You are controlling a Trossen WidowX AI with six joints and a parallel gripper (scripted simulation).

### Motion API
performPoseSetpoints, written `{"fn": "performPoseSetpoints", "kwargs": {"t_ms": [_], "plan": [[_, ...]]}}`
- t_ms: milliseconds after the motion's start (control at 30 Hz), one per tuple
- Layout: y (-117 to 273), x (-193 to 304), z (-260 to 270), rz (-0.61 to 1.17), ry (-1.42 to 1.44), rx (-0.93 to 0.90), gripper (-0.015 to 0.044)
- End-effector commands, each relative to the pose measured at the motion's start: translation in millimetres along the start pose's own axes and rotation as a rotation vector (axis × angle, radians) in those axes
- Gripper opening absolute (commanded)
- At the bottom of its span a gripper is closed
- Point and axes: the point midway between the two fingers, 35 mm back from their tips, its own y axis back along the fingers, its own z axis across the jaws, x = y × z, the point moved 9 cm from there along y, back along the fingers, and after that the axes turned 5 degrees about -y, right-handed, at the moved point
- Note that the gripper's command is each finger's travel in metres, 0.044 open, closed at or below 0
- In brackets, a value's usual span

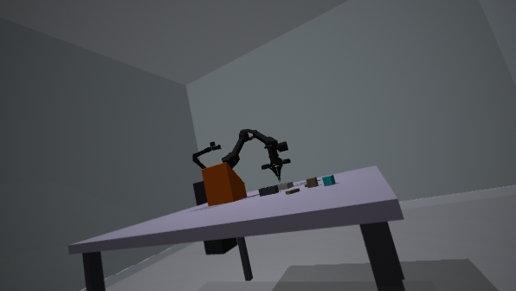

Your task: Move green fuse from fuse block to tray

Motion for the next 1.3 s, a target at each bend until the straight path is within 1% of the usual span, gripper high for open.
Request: {"fn": "performPoseSetpoints", "kwargs": {"t_ms": [0,367,767,800,900,933,1267], "plan": [[-8.3,1.4,0.2,0.005,-0.008,-0.001,0.0000],[-21.7,1.4,1.0,0.003,-0.008,-0.001,0.0000],[-18.2,0.0,0.9,-0.001,-0.001,-0.002,0.0315],[-15.4,0.1,0.7,0.000,-0.001,-0.002,0.0330],[15.3,1.2,0.6,0.005,-0.007,0.000,0.0330],[18.2,1.2,0.8,0.005,-0.008,0.000,0.0330],[18.2,1.2,0.8,0.005,-0.008,0.000,0.0330]]}}
